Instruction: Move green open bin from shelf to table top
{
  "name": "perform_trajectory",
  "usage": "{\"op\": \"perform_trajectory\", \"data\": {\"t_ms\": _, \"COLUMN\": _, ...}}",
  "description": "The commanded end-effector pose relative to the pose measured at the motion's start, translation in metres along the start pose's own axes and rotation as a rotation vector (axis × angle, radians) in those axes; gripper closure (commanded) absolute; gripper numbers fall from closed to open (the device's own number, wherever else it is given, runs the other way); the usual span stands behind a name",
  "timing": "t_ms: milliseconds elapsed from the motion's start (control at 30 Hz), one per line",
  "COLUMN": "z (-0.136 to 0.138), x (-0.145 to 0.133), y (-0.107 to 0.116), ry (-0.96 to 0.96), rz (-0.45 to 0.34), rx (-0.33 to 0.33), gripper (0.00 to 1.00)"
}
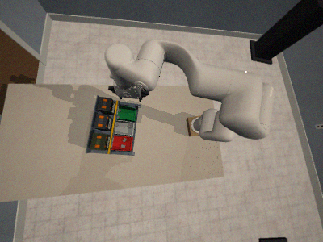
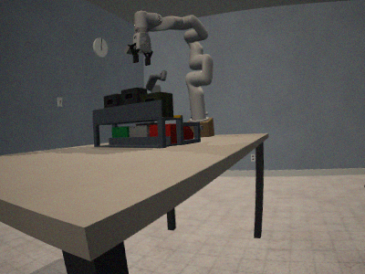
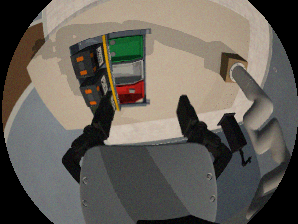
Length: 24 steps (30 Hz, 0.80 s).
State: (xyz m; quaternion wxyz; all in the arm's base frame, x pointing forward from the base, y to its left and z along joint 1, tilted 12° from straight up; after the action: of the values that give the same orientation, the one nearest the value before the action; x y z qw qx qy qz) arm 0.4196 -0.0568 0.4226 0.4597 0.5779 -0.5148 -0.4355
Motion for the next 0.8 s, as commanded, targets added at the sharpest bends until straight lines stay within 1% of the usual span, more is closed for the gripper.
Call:
{"op": "perform_trajectory", "data": {"t_ms": 0, "z": -0.003, "x": 0.000, "y": -0.005, "ry": 0.000, "rz": 0.004, "rx": 0.015, "gripper": 0.00}}
{"op": "perform_trajectory", "data": {"t_ms": 233, "z": -0.003, "x": 0.000, "y": -0.005, "ry": 0.000, "rz": 0.004, "rx": 0.015, "gripper": 0.00}}
{"op": "perform_trajectory", "data": {"t_ms": 400, "z": -0.004, "x": 0.001, "y": -0.054, "ry": 0.000, "rz": 0.004, "rx": 0.015, "gripper": 0.00}}
{"op": "perform_trajectory", "data": {"t_ms": 767, "z": -0.004, "x": 0.001, "y": -0.054, "ry": 0.000, "rz": 0.004, "rx": 0.015, "gripper": 0.00}}
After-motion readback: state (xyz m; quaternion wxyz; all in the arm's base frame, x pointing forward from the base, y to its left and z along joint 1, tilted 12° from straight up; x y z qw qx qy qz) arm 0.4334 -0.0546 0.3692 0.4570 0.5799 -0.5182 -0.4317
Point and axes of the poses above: the point where the finger pads meet when closed, its own y axis back along the fingers, its own z axis across the jaws, x = y × z, the point moved 3 cm from there along y, back along the fingers, and after that the axes turned 5 degrees about y, right-handed, at the moved point
